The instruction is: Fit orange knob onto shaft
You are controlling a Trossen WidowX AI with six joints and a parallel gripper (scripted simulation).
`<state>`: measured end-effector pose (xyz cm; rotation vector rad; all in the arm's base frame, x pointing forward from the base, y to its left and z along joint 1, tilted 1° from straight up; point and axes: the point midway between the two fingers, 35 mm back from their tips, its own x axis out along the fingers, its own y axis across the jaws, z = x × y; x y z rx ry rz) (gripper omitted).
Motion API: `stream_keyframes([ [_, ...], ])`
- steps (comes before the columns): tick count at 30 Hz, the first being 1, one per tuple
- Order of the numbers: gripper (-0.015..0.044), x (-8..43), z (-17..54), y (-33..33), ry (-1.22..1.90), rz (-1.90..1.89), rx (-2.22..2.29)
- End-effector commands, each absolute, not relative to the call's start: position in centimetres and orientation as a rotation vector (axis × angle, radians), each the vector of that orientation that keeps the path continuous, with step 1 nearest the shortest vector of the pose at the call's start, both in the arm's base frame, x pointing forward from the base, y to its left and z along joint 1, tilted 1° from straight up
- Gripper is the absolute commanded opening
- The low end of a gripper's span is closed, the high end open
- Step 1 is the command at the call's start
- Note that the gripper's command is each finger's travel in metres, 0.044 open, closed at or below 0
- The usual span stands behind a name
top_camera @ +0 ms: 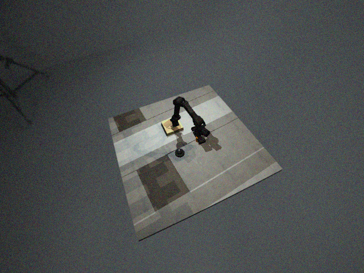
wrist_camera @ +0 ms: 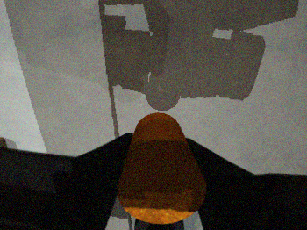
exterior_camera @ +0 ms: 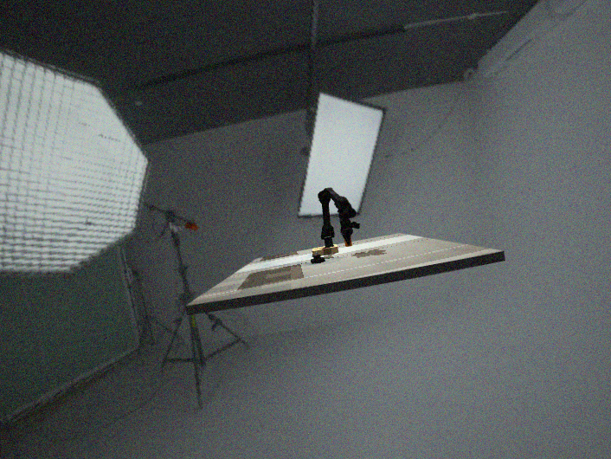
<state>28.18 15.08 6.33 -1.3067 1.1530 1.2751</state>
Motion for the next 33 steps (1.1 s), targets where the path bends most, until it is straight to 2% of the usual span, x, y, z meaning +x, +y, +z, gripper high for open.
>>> stream_keyframes([
  [1,0.0,28.3,7.6,15.2,1.142,1.274,-1.307],
  [22,0.0,28.4,14.1,15.2,1.129,1.308,-1.325],
  [33,0.0,29.4,13.8,13.4,1.129,1.308,-1.326],
])
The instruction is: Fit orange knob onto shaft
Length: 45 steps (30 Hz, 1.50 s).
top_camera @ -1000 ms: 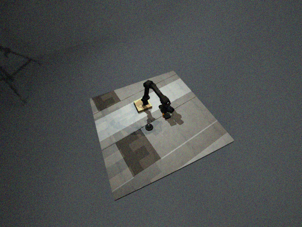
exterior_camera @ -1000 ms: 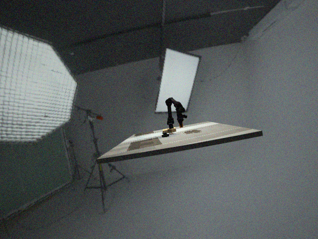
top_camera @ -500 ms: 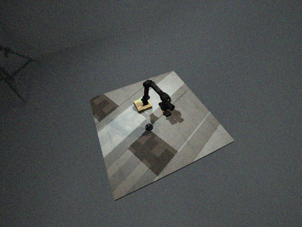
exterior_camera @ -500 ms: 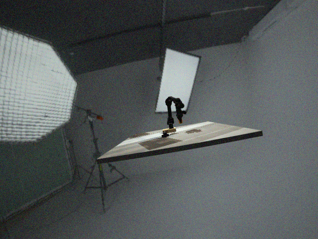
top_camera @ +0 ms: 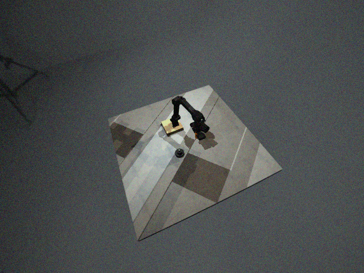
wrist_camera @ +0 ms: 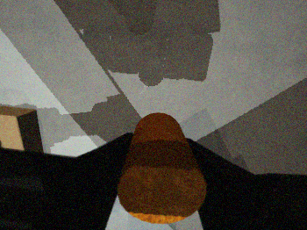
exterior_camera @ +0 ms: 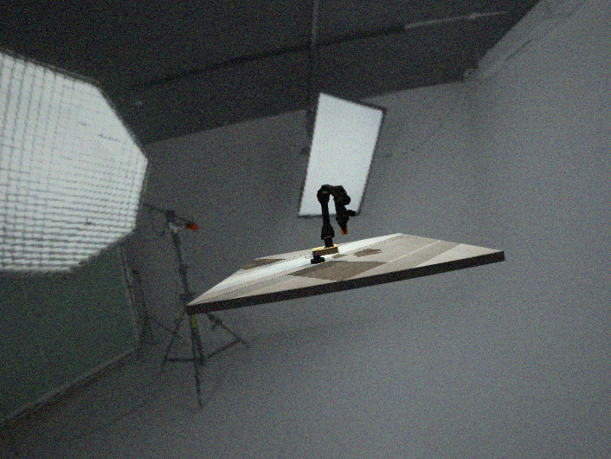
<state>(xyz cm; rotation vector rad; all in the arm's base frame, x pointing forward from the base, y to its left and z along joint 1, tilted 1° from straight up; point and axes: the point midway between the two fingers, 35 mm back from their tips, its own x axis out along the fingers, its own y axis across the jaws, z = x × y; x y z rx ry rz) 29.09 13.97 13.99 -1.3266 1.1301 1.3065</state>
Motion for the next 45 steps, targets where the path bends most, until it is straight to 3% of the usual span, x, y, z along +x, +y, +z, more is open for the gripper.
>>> stream_keyframes([
  [1,0.0,29.6,13.7,13.1,1.129,1.307,-1.327],
  [45,0.0,33.2,10.2,-0.2,1.136,1.299,-1.334],
])
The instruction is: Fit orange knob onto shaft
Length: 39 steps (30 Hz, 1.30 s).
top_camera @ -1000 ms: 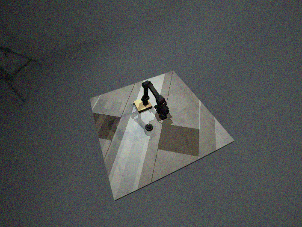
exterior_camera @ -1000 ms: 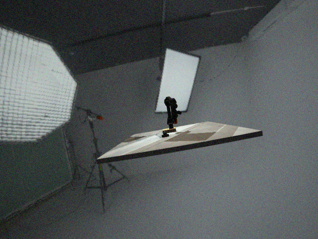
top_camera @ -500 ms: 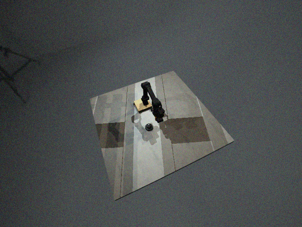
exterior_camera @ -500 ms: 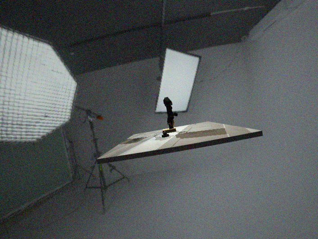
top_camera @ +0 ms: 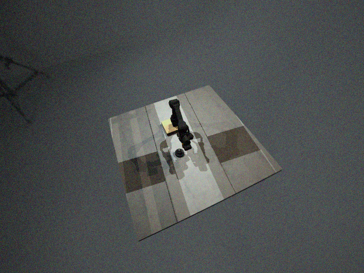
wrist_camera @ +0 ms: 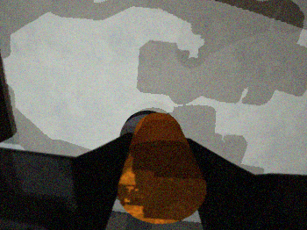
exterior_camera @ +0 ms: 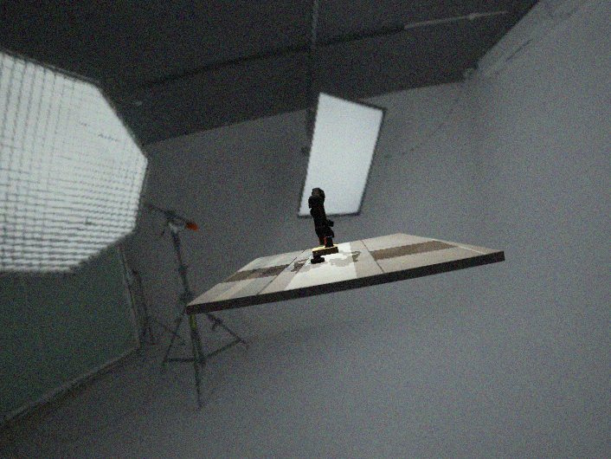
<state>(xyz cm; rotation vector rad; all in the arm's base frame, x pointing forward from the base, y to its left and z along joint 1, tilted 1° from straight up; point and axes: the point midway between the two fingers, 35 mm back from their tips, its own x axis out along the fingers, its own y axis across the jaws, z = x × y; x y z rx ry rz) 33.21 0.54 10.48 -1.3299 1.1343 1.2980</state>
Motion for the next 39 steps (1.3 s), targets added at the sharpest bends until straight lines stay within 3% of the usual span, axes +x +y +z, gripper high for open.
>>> stream_keyframes([
  [1,0.0,33.2,10.2,-0.5,1.136,1.299,-1.334],
  [15,0.0,33.1,9.2,-4.5,1.139,1.3,-1.338],
  [39,0.0,33.2,6.7,-4.6,1.144,1.292,-1.331],
])
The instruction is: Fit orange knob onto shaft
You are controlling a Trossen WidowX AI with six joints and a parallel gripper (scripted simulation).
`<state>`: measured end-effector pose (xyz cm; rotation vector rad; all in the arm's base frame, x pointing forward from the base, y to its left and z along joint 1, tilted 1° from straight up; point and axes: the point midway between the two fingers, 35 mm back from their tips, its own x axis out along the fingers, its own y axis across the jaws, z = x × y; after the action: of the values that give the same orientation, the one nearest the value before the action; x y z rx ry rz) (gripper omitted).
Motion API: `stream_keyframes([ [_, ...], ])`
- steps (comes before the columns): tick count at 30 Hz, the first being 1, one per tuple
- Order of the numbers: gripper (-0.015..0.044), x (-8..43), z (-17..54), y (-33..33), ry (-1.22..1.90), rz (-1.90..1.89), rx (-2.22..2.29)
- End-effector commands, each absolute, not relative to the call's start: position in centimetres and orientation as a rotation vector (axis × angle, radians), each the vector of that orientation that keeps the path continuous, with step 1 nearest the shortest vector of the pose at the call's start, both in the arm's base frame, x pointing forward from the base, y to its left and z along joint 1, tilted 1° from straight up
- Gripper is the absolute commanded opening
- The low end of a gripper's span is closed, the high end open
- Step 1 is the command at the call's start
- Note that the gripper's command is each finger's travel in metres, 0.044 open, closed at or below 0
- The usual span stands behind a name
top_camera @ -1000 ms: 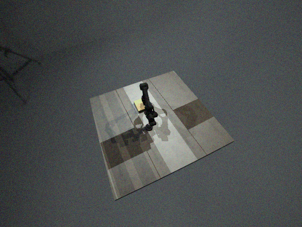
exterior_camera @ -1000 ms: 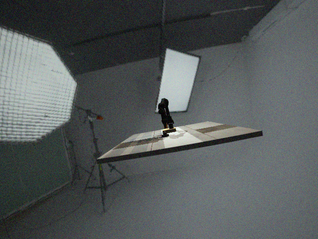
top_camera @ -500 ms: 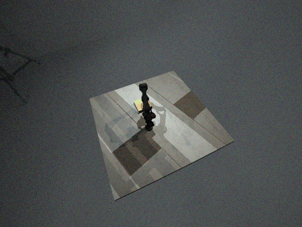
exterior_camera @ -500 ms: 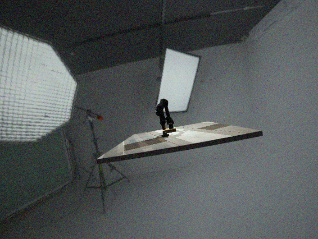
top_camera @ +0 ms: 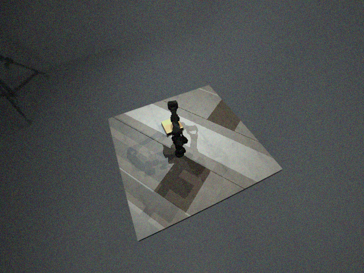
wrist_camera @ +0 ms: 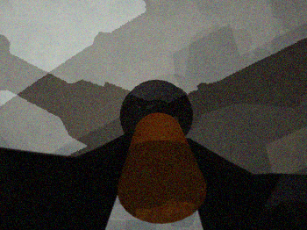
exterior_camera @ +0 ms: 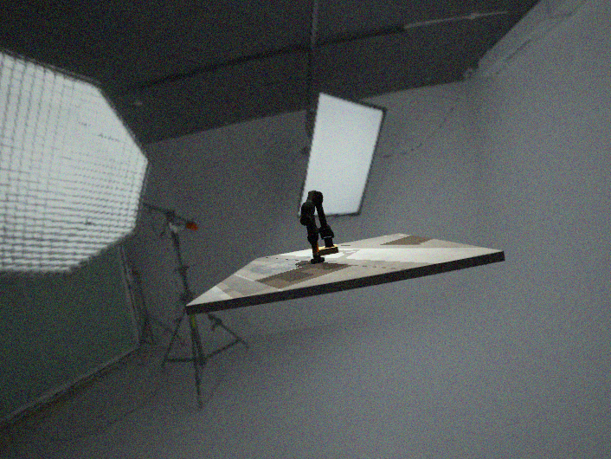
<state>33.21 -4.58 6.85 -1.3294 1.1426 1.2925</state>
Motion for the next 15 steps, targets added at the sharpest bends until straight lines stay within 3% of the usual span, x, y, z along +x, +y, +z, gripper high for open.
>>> stream_keyframes([
  [1,0.0,33.16,6.73,-4.6,1.144,1.292,-1.331],
  [15,0.0,33.19,6.6,-4.59,1.144,1.292,-1.331],
])
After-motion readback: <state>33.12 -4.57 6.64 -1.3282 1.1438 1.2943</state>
